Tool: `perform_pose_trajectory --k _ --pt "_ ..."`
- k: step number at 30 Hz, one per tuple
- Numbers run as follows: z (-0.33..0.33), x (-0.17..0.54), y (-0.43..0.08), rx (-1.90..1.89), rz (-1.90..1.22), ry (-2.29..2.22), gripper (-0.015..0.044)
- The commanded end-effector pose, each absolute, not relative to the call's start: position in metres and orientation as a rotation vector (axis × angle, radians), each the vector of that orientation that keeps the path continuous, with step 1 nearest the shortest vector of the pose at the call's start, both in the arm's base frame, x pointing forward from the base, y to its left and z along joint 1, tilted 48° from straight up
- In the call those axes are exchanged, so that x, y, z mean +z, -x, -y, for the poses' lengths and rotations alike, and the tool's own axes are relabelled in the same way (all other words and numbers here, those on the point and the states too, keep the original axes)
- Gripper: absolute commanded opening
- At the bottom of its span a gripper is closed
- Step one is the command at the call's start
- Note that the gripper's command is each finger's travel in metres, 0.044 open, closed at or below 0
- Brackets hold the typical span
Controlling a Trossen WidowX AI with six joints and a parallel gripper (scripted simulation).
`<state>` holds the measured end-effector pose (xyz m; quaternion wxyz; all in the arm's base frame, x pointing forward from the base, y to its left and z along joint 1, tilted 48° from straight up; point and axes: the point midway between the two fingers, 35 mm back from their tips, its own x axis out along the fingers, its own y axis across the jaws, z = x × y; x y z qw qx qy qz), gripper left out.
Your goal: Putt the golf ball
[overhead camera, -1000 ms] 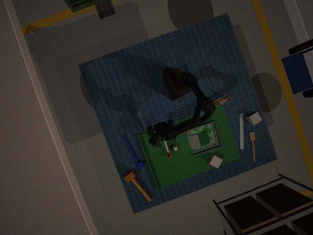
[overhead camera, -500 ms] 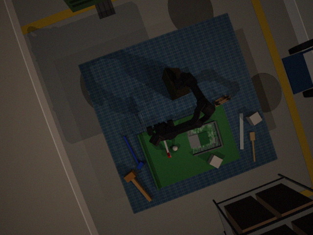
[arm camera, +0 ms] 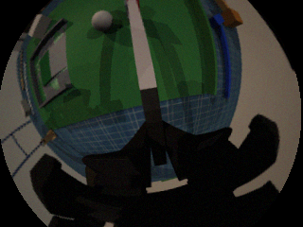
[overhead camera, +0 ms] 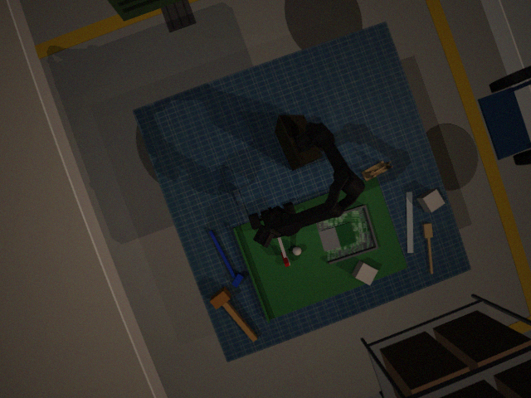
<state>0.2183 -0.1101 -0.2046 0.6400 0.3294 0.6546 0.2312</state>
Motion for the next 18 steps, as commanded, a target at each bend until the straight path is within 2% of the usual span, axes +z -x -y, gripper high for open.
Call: perform_pose_trajectory --k 1,18 --pt "0.114 -0.207 -0.218 0.524 -1.489 -0.752 0.0000" --pt "0.127 -0.227 -0.213 0.521 -1.487 -0.765 0.0000"
